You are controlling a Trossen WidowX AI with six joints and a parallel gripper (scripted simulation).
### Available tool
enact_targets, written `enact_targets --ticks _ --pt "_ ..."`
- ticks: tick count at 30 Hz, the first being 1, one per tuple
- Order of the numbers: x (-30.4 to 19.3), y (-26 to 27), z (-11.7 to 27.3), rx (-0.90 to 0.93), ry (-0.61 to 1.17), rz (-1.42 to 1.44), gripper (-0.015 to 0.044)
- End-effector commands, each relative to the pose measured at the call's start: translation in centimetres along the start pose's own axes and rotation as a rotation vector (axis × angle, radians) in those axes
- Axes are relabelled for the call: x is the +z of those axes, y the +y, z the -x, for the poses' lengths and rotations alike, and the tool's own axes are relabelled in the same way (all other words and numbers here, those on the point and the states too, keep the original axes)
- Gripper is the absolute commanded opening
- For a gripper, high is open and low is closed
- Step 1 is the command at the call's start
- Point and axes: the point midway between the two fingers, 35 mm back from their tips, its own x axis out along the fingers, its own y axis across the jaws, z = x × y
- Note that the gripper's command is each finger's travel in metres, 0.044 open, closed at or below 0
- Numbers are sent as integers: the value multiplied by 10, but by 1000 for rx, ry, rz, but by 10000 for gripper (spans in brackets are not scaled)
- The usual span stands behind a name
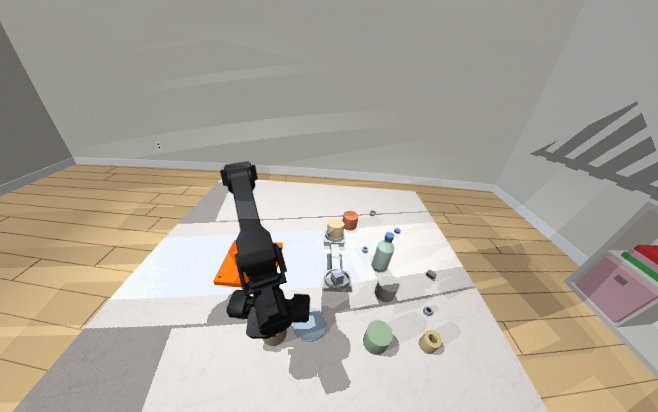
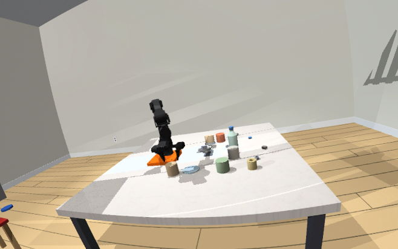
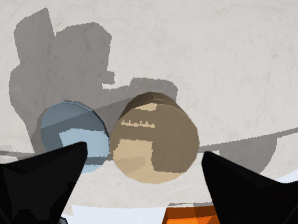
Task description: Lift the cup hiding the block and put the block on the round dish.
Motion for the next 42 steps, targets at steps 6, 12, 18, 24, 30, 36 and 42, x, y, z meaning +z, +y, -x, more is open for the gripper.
enact_targets --ticks 6,12,18,24,30,36,42 --pt "-60 103 26 9 11 223 260" --pt "-132 162 47 15 16 389 260" --pt "-152 172 53 16 16 430 260" --pt "-152 173 38 16 16 430 260" --pt "-152 173 30 16 16 430 260" --pt "-152 173 21 16 16 430 260" --pt "-152 173 11 16 16 430 260"
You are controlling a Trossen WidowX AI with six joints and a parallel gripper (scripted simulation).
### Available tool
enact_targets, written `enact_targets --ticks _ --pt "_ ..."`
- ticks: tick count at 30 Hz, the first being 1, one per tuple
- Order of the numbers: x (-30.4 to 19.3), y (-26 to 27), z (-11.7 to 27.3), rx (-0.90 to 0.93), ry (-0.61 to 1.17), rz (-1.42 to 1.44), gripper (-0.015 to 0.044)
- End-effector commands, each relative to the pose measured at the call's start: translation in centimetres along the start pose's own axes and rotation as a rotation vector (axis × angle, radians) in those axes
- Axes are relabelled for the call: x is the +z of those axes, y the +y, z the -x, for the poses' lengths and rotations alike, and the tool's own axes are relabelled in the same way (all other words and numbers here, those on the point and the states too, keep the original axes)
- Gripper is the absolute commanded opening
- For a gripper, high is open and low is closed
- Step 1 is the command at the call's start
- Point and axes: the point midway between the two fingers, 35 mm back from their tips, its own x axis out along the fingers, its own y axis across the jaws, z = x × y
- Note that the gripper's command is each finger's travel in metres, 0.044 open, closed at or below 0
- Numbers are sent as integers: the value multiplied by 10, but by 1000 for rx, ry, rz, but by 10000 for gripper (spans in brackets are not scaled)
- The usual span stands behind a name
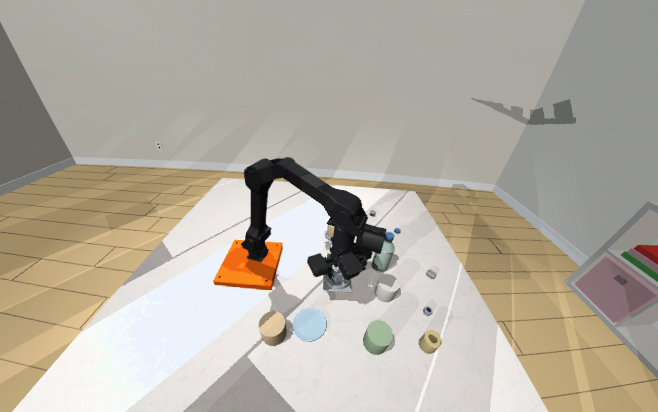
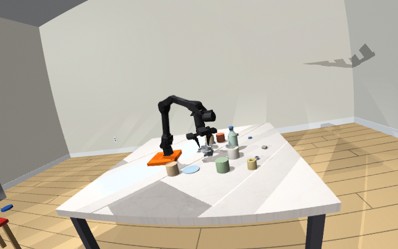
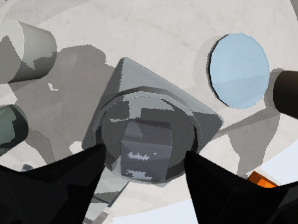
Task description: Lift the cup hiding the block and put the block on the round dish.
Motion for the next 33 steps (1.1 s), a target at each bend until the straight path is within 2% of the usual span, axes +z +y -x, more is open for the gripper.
enact_targets --ticks 1,8,12,19,23,33 --pt "0 0 -6 0 1 -5 260" --pt "0 -1 -15 0 1 -5 260" --pt "0 -1 -15 0 1 -5 155" --pt "0 -1 -15 0 1 -5 108" --pt "0 0 -9 0 1 -5 3" --pt "3 2 37 0 1 -5 0"
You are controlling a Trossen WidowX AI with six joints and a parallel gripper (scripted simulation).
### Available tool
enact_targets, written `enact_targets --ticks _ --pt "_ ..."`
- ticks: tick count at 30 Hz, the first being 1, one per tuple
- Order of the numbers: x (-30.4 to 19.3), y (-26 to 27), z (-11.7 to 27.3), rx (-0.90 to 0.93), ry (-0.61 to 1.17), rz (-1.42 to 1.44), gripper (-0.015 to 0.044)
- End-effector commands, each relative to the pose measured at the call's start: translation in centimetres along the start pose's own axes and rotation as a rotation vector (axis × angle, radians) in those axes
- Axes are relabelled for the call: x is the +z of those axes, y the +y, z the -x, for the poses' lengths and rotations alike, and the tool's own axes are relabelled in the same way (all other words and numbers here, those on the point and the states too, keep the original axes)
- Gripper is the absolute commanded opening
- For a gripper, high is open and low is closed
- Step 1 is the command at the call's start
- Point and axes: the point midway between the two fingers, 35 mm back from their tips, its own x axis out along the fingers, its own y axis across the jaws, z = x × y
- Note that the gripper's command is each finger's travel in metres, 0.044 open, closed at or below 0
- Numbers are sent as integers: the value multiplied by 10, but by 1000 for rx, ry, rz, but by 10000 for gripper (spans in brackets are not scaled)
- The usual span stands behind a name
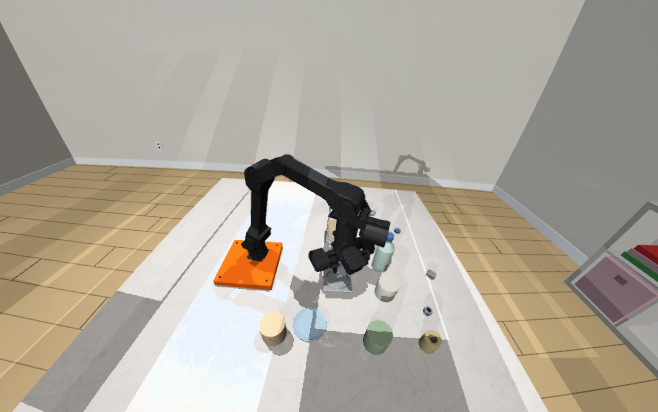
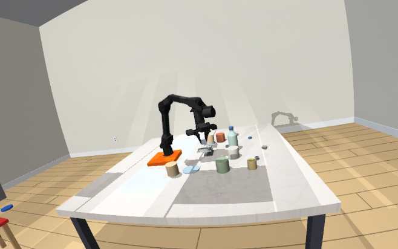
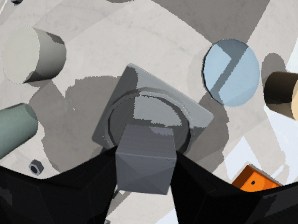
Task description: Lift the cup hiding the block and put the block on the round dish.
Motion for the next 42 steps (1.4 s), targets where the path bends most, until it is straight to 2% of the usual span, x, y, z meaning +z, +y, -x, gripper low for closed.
enact_targets --ticks 1,9,12,29,37,42 --pt "0 0 17 1 -1 -5 0" --pt "-3 -2 52 1 0 -5 0" --pt "-3 -3 54 1 0 -5 0" --pt "53 -77 -11 -5 -5 -5 0" --pt "67 -120 -43 -10 -7 -5 0" --pt "68 -124 -48 -10 -7 -5 0"
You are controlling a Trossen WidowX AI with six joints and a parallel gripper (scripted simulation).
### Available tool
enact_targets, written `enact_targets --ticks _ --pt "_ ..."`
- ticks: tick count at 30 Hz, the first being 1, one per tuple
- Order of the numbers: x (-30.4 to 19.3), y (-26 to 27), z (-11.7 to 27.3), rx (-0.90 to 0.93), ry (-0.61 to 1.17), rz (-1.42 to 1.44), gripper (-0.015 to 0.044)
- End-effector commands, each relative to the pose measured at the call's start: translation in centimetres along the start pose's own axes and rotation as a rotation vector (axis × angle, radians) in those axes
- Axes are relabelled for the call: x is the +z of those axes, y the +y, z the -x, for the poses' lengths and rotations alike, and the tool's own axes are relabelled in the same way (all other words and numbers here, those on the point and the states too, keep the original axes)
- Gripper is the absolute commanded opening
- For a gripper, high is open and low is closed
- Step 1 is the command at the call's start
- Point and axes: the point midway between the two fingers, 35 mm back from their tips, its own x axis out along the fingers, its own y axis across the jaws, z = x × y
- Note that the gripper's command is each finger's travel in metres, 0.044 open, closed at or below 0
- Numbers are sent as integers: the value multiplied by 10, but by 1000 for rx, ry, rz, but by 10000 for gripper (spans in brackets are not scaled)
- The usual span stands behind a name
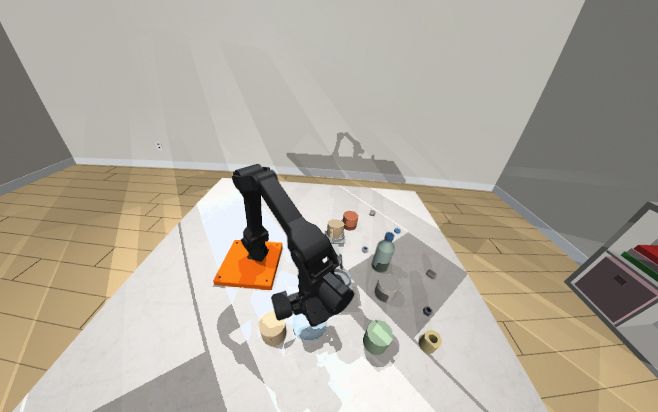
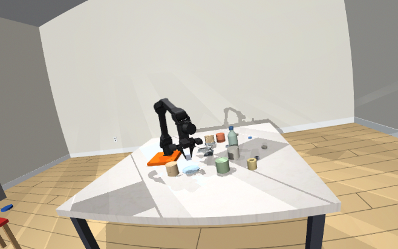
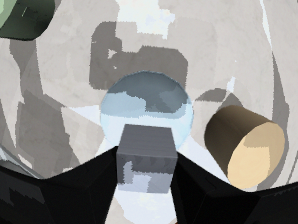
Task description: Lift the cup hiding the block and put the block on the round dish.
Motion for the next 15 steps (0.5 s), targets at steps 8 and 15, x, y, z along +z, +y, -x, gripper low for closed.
enact_targets --ticks 8,15 --pt "1 -1 -39 -1 -6 13 0" --pt "1 -1 -45 -1 -6 13 0"
